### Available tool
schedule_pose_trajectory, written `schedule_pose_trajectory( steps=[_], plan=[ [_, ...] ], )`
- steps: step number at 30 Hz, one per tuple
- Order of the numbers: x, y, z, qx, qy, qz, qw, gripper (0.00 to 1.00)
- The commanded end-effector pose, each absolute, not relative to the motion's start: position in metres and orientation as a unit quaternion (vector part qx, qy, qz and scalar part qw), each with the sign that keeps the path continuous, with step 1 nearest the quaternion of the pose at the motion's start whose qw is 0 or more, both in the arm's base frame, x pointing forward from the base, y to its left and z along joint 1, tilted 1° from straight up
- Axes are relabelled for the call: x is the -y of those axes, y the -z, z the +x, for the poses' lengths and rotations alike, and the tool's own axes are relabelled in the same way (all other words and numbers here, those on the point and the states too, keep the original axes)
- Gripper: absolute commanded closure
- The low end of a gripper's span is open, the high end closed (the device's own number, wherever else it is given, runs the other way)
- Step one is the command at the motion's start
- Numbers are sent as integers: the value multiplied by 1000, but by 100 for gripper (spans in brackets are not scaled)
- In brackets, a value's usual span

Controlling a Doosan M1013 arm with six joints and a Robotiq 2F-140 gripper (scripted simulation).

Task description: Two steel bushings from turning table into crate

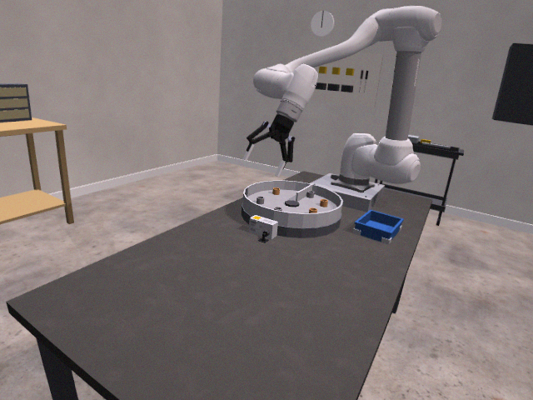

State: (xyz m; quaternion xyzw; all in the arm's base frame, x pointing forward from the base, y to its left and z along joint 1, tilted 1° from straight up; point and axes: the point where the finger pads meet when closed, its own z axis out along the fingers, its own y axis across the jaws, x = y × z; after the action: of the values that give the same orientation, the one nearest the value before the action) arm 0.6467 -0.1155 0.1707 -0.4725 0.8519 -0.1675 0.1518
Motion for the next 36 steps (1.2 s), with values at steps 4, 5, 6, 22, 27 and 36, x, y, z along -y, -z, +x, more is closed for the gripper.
schedule_pose_trajectory(
  steps=[4, 5, 6, 22, 27, 36],
  plan=[
    [104, -168, 577, -868, 131, -465, 115, 0],
    [104, -168, 577, -868, 131, -465, 115, 0],
    [97, -166, 541, -875, 111, -461, 97, 0],
    [52, -159, 365, -897, 10, -442, 8, 0],
    [45, -158, 343, -898, -3, -439, -3, 0],
    [45, -158, 343, -898, -3, -439, -3, 0]
  ],
)
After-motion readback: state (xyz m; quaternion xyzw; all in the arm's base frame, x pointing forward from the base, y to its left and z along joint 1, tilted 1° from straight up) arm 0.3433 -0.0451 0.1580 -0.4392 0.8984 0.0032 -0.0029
